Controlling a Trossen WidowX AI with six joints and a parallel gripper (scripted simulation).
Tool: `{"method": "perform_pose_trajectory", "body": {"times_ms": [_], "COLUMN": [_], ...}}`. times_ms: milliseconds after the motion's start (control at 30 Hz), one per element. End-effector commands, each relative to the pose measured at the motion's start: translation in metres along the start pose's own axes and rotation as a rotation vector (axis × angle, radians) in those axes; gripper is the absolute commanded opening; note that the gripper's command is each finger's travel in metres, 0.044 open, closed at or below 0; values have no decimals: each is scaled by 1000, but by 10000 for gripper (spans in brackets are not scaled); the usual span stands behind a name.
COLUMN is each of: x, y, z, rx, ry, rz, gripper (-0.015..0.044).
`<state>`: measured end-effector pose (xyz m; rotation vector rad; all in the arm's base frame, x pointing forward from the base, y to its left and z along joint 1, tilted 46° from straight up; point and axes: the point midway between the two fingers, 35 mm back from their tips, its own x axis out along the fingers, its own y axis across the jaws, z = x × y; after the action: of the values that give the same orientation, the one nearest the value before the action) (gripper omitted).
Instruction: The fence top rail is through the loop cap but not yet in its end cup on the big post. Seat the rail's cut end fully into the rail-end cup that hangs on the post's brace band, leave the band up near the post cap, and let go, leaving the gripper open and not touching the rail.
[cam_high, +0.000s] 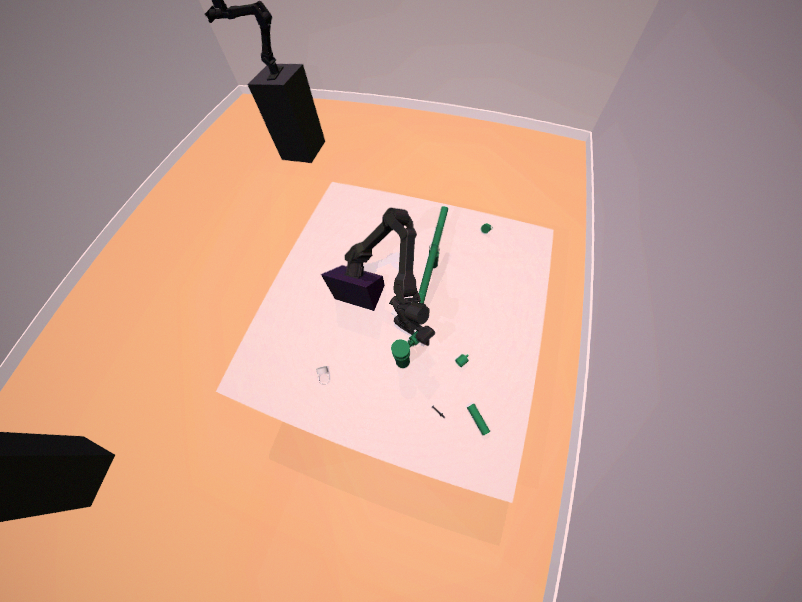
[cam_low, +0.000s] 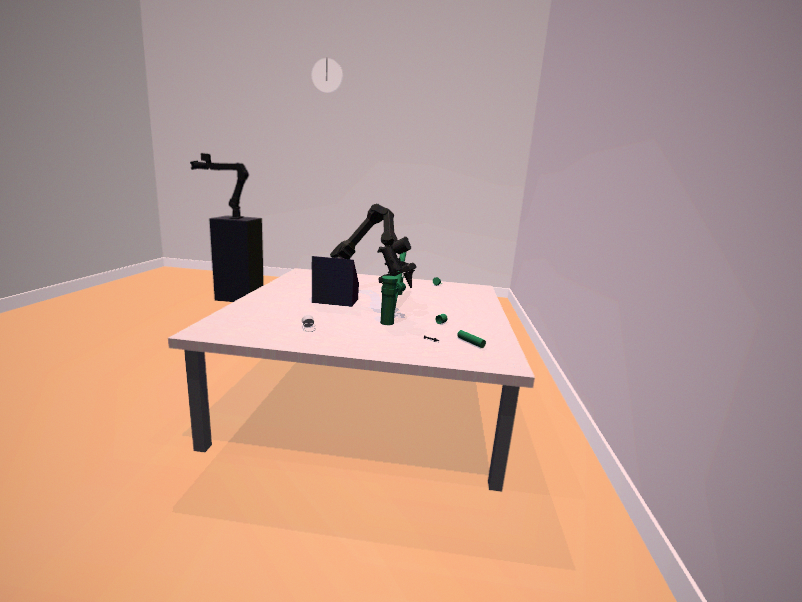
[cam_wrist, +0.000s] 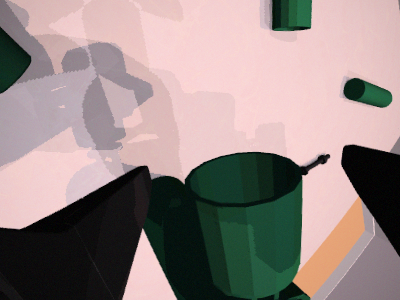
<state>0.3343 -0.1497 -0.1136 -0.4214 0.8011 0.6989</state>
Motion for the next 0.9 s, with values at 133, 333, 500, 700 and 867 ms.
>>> {"method": "perform_pose_trajectory", "body": {"times_ms": [133, 333, 500, 700, 867], "x": [10, 10, 10, 9, 6], "y": [1, 1, 1, 3, 7], "z": [0, 0, 0, 0, 0], "rx": [2, 2, 2, -17, -63], "ry": [2, 2, 2, -8, -35], "rz": [1, 1, 1, 2, 2], "gripper": [387, 230, 99, 0, 0]}}
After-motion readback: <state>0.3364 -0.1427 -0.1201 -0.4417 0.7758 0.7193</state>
